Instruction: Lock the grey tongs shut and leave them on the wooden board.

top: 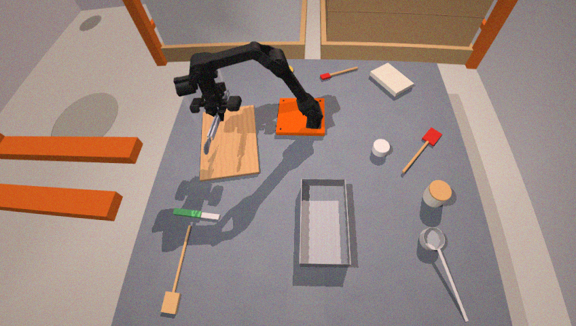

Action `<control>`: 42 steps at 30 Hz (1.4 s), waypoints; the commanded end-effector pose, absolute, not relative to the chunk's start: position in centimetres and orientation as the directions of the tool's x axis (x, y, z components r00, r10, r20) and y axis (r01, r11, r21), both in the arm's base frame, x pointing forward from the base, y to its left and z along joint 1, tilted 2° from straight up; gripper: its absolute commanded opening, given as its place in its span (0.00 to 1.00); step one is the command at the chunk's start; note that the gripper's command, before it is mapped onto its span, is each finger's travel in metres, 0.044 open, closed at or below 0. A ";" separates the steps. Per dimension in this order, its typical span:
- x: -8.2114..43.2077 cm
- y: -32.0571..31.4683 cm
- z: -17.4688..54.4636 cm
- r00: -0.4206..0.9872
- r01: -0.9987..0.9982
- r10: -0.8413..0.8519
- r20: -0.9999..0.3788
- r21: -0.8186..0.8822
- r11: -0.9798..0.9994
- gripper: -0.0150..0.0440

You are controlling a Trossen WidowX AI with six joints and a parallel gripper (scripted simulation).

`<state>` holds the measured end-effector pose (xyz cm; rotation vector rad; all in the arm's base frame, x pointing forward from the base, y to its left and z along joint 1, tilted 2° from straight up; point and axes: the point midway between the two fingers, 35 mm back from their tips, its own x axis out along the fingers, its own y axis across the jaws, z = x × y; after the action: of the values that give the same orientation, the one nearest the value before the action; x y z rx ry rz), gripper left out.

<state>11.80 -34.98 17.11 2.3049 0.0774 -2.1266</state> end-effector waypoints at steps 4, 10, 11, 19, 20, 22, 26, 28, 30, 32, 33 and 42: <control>12.0 -35.4 18.5 -0.021 0.008 -0.049 -0.999 0.049 -0.999 0.00; 12.0 -35.4 18.5 -0.021 0.008 -0.049 -0.999 0.049 -0.999 0.00; 12.0 -35.4 18.5 -0.021 0.008 -0.049 -0.999 0.049 -0.999 0.00; 12.0 -35.7 17.5 -0.021 0.008 -0.049 -0.999 0.049 -0.999 0.00; 12.0 -35.7 17.4 -0.021 0.008 -0.049 -0.999 0.049 -0.999 0.00; 12.0 -35.8 17.0 -0.021 0.008 -0.049 -0.999 0.049 -0.999 0.00; 12.1 -35.9 16.4 -0.021 0.008 -0.049 -0.999 0.049 -0.999 0.00; 12.1 -35.9 16.1 -0.021 0.008 -0.049 -0.999 0.049 -0.999 0.00; 12.1 -36.0 15.7 -0.021 0.008 -0.049 -0.999 0.049 -0.999 0.00; 12.1 -36.0 15.4 -0.021 0.008 -0.049 -0.999 0.049 -0.999 0.00; 12.1 -36.1 15.2 -0.021 0.008 -0.049 -0.999 0.049 -0.999 0.00; 12.1 -36.2 13.8 -0.021 0.008 -0.048 -0.999 0.048 -0.999 0.00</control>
<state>12.10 -36.11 14.26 2.1721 -0.0382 -2.2143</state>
